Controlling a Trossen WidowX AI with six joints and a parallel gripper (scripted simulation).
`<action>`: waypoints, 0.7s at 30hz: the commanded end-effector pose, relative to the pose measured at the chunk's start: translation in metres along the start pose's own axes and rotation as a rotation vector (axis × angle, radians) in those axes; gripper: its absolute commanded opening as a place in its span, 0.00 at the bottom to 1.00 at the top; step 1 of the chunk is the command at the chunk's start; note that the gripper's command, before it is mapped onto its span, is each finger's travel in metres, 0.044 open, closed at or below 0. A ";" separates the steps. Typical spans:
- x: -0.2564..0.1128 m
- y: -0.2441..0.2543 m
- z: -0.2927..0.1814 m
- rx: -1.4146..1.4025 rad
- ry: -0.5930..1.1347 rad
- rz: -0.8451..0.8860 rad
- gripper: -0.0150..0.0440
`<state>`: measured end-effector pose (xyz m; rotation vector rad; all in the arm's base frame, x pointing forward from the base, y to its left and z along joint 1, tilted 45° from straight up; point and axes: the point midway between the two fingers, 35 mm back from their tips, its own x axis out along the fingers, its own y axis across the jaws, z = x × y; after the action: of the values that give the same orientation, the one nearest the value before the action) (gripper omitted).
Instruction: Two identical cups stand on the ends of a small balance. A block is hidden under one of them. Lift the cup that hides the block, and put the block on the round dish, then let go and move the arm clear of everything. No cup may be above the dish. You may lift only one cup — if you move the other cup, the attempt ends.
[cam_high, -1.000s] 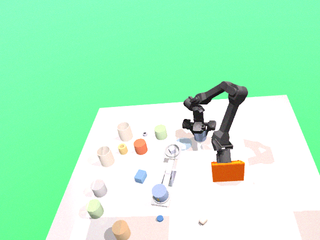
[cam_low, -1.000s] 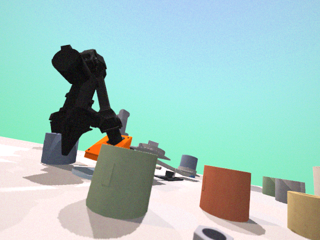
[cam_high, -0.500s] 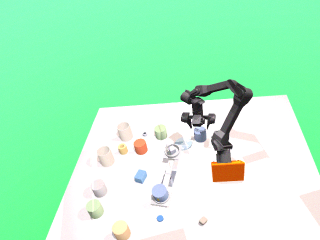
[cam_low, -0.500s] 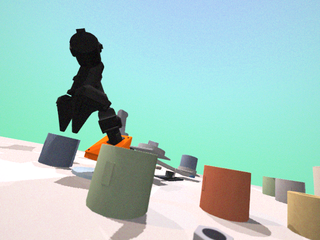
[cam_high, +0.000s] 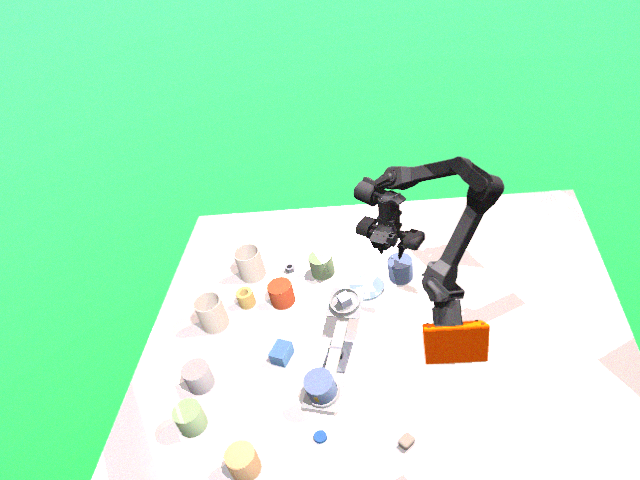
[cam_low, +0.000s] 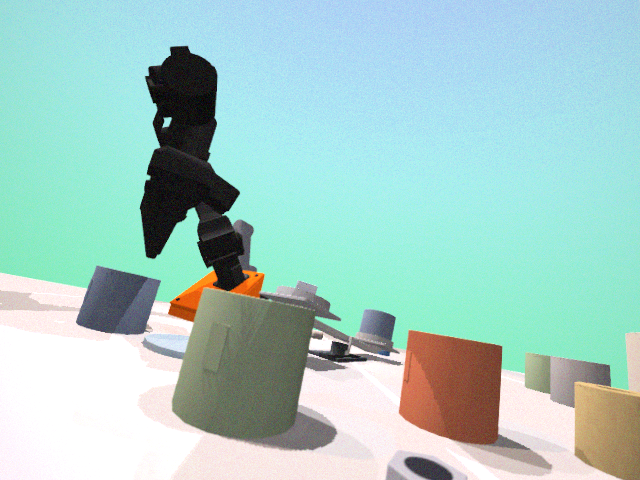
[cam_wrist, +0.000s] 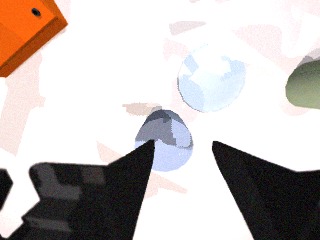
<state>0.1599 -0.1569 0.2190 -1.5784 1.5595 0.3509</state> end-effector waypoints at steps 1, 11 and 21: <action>0.000 -0.008 0.010 0.119 -0.021 0.004 0.69; -0.003 -0.026 0.042 0.439 -0.073 0.027 0.69; -0.007 -0.039 0.072 0.774 -0.095 0.060 0.69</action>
<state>0.2140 -0.1120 0.1982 -0.9839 1.4369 -0.0773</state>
